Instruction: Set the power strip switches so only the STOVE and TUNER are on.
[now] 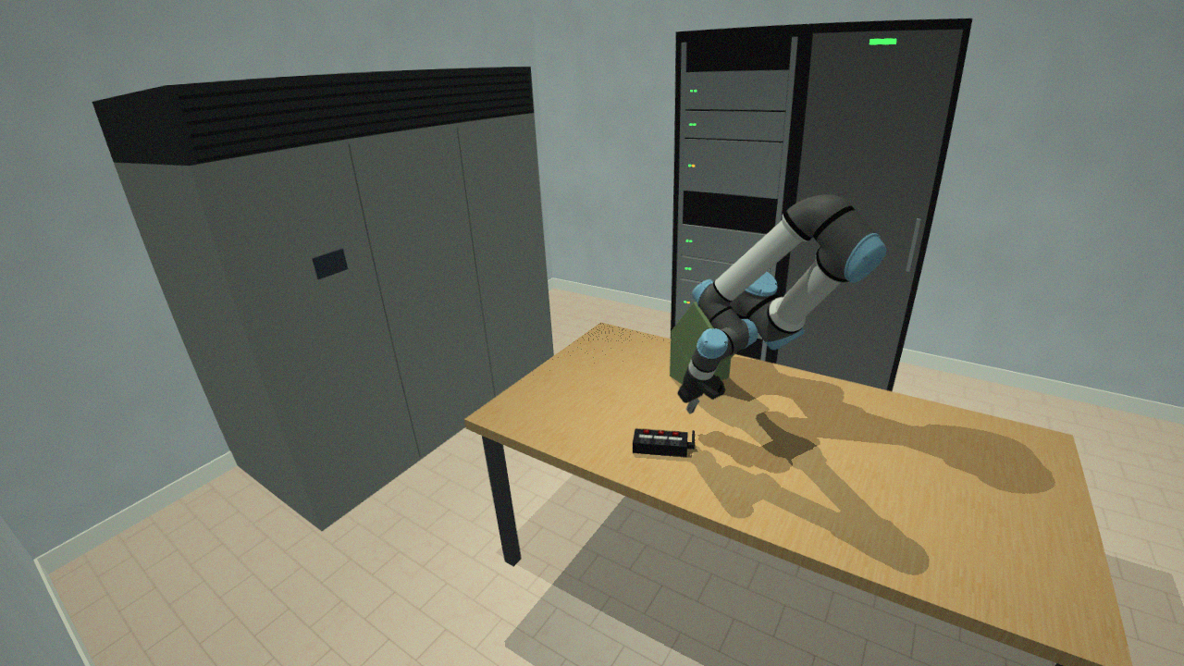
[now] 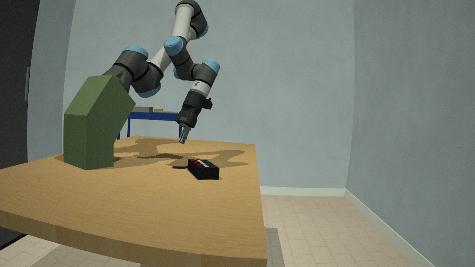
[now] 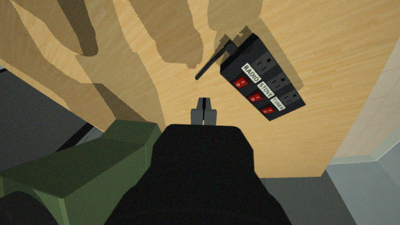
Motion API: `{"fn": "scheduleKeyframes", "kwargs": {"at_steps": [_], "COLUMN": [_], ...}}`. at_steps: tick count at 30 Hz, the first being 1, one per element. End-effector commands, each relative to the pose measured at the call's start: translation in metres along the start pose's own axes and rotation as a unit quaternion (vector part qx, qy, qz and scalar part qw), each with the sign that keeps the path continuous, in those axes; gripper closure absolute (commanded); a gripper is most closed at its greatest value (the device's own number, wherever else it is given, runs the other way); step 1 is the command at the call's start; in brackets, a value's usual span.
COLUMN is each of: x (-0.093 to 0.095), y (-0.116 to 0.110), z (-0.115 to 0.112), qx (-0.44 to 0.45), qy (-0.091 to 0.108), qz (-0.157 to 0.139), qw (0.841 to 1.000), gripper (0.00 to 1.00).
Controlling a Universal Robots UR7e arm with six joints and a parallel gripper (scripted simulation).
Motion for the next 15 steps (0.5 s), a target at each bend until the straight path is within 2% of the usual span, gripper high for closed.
{"fn": "scheduleKeyframes", "kwargs": {"at_steps": [1, 9, 15], "x": [0.010, 0.017, 0.020], "y": [-0.032, -0.075, -0.090], "z": [0.019, 0.034, 0.038], "qx": [0.095, 0.217, 0.256], "qy": [0.009, 0.021, 0.025], "qz": [0.023, 0.053, 0.063], "qw": [0.995, 0.975, 0.964], "gripper": [1.00, 1.00, 1.00]}}
Point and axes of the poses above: the point where the finger pads meet when closed, its own x axis out along the fingers, its own z axis across the jaws, y = z × x, the point moved 8 cm from there along -x, back along the fingers, and after that the axes turned 13 degrees about -x, right-handed, at the moved point
